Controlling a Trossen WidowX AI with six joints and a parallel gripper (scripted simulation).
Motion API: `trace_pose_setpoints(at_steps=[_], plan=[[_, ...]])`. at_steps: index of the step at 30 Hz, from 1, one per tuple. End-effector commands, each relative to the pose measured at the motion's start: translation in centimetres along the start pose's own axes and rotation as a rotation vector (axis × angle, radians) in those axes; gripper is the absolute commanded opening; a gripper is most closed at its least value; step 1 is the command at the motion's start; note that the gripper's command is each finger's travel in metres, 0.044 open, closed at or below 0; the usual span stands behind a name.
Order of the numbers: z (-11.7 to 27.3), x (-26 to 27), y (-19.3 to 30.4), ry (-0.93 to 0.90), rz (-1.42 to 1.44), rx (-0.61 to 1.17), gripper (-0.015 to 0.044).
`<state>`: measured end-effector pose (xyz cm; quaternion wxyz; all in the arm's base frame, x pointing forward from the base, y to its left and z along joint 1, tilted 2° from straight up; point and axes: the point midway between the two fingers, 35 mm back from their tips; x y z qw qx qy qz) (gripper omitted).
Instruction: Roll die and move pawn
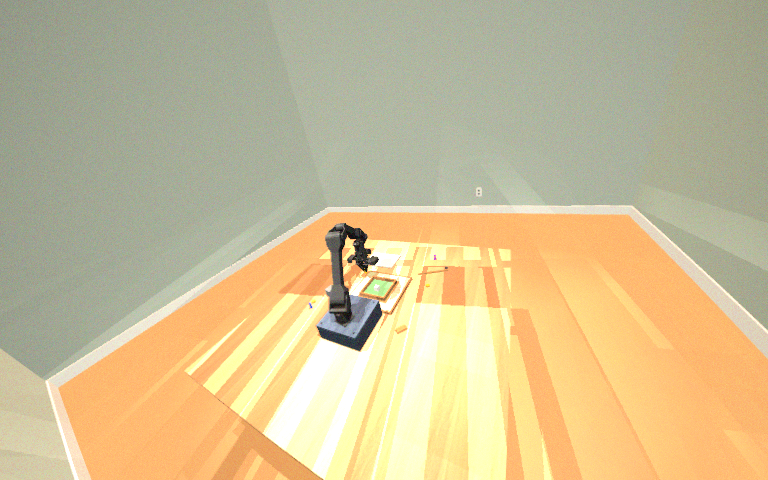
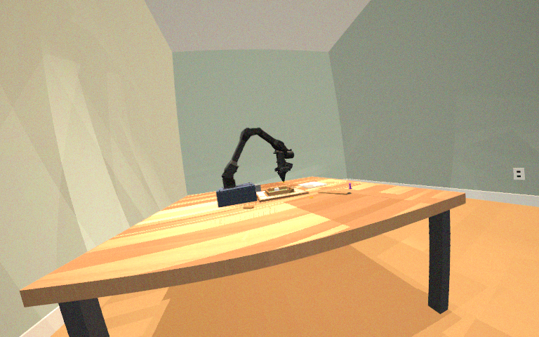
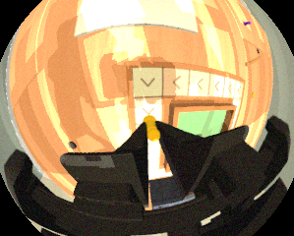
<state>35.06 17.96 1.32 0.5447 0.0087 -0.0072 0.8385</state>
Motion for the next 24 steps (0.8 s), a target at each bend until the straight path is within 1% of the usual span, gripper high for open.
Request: trace_pose_setpoints(at_steps=[1, 7, 9, 14, 24], plan=[[3.5, 0.1, -0.2, -0.001, -0.003, -0.008, 0.0], [7.9, 0.1, 0.3, -0.001, -0.003, -0.008, 0.0], [8.4, 0.1, 0.4, -0.001, -0.003, -0.008, 0.0], [8.2, 0.1, 0.5, -0.001, -0.003, -0.007, 0.0], [5.1, 0.5, 1.8, -0.001, -0.003, -0.006, 0.0]])
Point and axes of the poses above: the point midway between the two fingers, 35 mm back from their tips, its own z axis back along the fingers, its own x axis across the jaws, y = z × x, and after that the axes turned 12 degrees about z, right-handed
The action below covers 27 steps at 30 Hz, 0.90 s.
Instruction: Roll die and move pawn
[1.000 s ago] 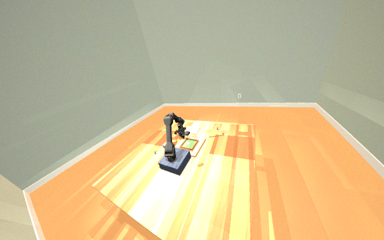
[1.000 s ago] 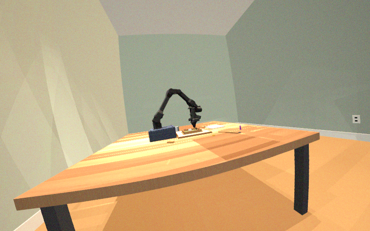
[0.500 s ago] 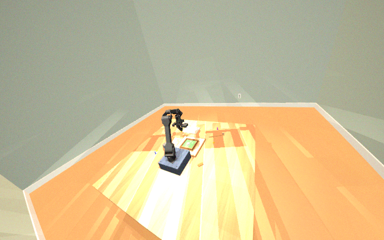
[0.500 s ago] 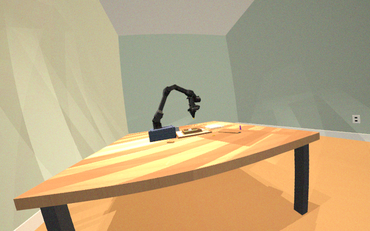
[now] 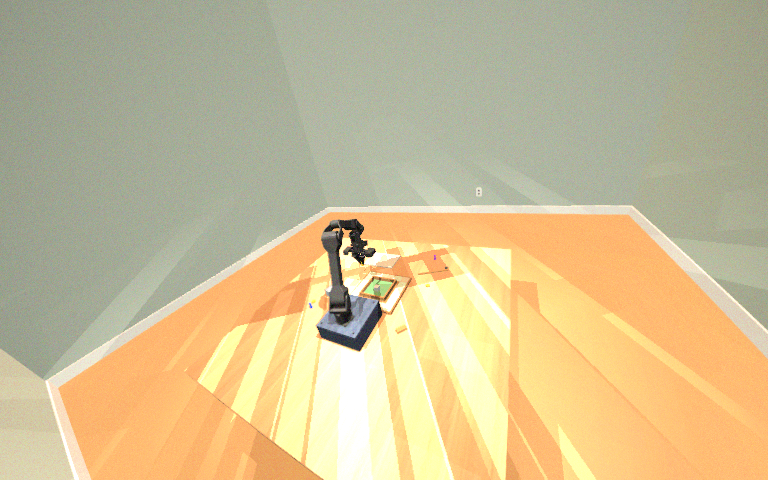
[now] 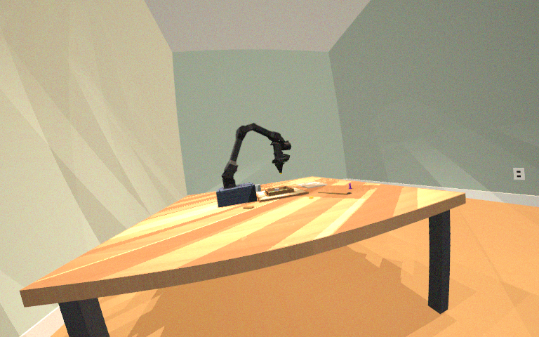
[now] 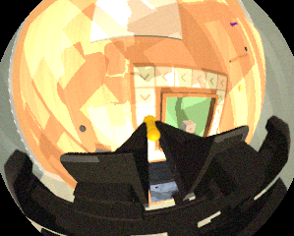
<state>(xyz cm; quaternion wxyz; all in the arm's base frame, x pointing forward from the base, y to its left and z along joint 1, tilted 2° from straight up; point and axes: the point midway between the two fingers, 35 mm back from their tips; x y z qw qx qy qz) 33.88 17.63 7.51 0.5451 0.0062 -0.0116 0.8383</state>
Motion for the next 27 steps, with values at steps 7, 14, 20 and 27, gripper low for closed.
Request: trace_pose_setpoints(at_steps=[7, 14, 20, 27], plan=[[-3.3, 0.4, 1.9, -0.001, -0.003, 0.005, 0.0], [-5.4, 0.5, 3.4, -0.001, -0.003, 0.006, 0.0], [-6.2, 0.5, 3.5, -0.001, -0.003, 0.006, 0.0], [-9.1, 0.5, 3.6, -0.001, -0.003, 0.007, 0.0]])
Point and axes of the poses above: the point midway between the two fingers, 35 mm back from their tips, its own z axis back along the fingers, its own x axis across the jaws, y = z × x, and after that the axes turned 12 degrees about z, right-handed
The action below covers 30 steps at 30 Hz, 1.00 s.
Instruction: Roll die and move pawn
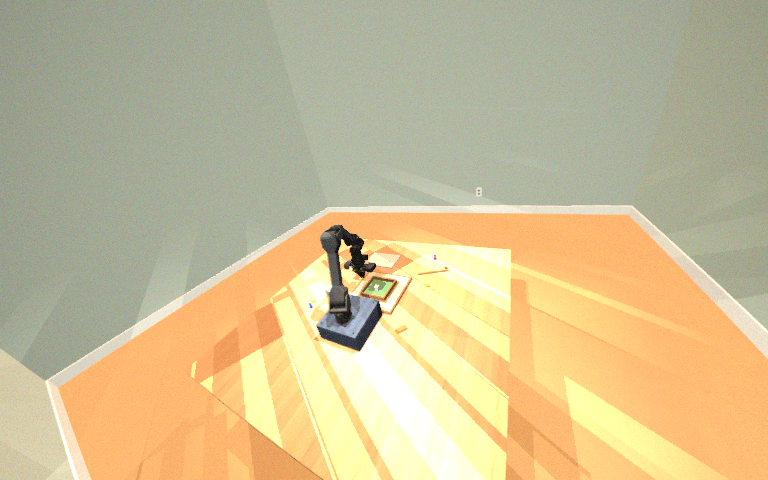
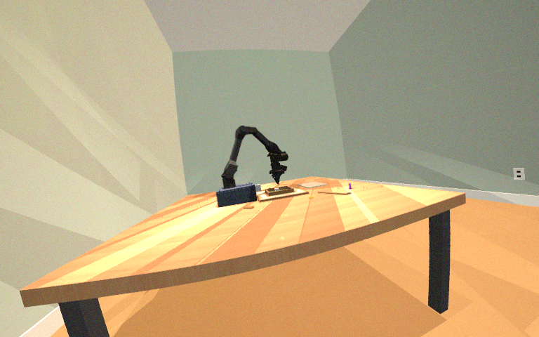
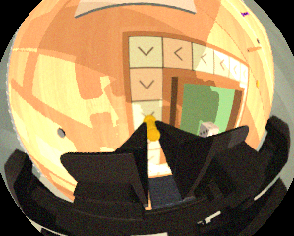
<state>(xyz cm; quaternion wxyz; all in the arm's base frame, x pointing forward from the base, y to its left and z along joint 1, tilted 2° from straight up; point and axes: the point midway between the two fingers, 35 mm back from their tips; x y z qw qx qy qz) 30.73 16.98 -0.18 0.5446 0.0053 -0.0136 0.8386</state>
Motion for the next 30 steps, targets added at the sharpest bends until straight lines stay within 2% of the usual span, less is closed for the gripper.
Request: trace_pose_setpoints(at_steps=[1, 18, 27, 30], plan=[[-1.4, 0.0, 0.4, 0.0, -0.004, 0.011, 0.0], [-3.1, 0.0, 0.4, 0.0, -0.004, 0.011, 0.0], [-2.6, 0.0, 0.2, 0.0, 0.0, 0.005, 0.0236], [-0.1, 0.0, 0.1, 0.0, -0.002, 0.008, 0.0315]])
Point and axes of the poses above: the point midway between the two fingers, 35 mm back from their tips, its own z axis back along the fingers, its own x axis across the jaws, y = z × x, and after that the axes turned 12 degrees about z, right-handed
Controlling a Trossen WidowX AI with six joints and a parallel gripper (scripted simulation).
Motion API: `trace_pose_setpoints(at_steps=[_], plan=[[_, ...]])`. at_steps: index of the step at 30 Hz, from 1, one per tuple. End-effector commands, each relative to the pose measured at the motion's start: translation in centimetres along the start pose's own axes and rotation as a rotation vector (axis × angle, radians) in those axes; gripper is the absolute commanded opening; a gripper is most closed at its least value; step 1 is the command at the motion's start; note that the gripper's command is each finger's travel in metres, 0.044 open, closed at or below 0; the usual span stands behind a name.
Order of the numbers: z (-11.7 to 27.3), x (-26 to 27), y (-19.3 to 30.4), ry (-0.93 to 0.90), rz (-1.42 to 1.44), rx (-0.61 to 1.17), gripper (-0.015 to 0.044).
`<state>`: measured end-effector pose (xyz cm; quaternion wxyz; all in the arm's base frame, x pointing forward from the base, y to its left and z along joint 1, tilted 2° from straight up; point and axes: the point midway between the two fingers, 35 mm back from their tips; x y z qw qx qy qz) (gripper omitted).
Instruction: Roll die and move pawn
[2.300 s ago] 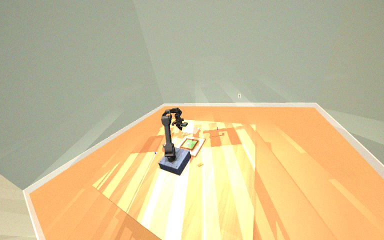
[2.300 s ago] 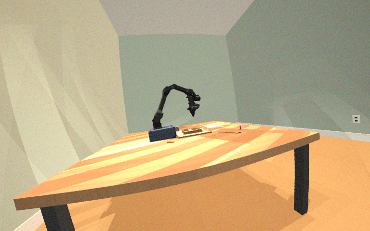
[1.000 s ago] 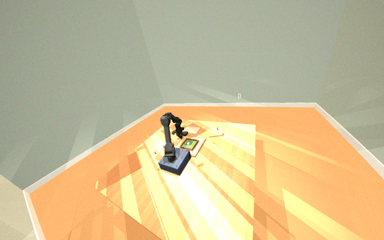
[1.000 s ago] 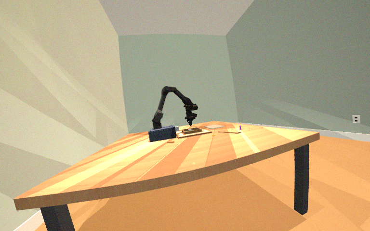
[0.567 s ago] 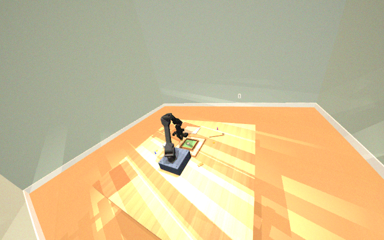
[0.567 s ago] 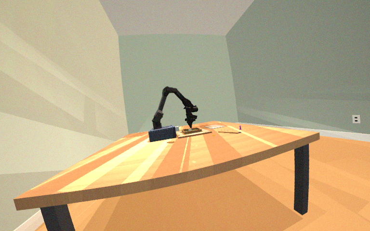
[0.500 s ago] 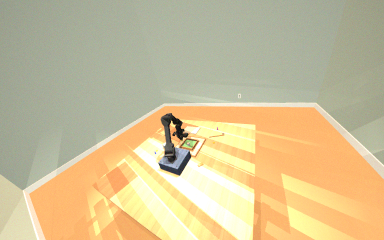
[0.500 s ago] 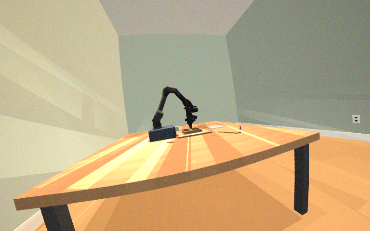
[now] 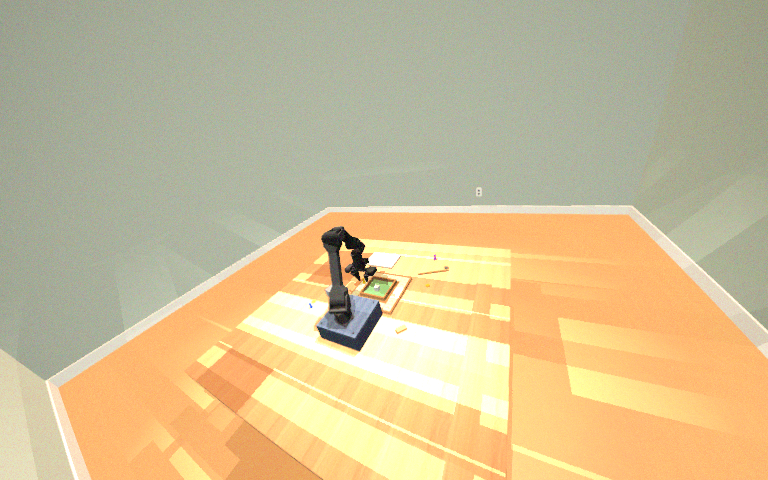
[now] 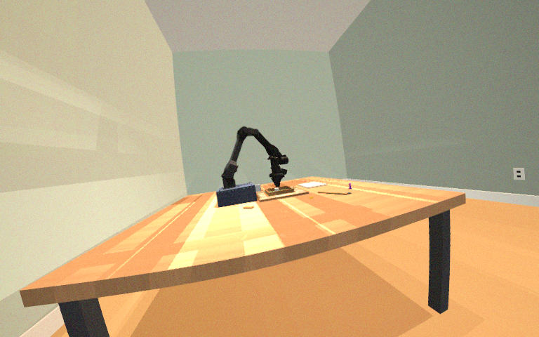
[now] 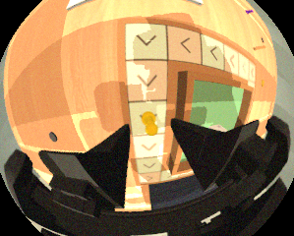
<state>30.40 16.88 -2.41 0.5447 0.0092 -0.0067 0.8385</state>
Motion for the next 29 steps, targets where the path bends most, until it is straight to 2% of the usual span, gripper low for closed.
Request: trace_pose_setpoints(at_steps=[1, 5, 10, 16, 22, 23, 29], plan=[[3.5, 0.0, -0.3, -0.001, -0.003, -0.007, 0.0341], [4.6, 0.0, -0.2, -0.001, -0.003, -0.005, 0.044], [5.9, -1.2, 1.1, 0.0, -0.007, -0.004, 0.044], [10.3, -5.3, 7.5, 0.004, -0.021, 0.001, 0.044], [12.5, -7.4, 14.4, 0.006, -0.036, 0.007, 0.044], [11.8, -6.5, 10.2, 0.006, -0.032, -0.012, 0.044], [11.8, -6.5, 10.2, 0.006, -0.032, -0.012, 0.044]])
Point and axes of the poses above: the point midway between the two fingers, 35 mm back from their tips, its own z axis back along the fingers, its own x axis across the jaws, y = z × x, and after that the axes turned 12 degrees about z, right-handed
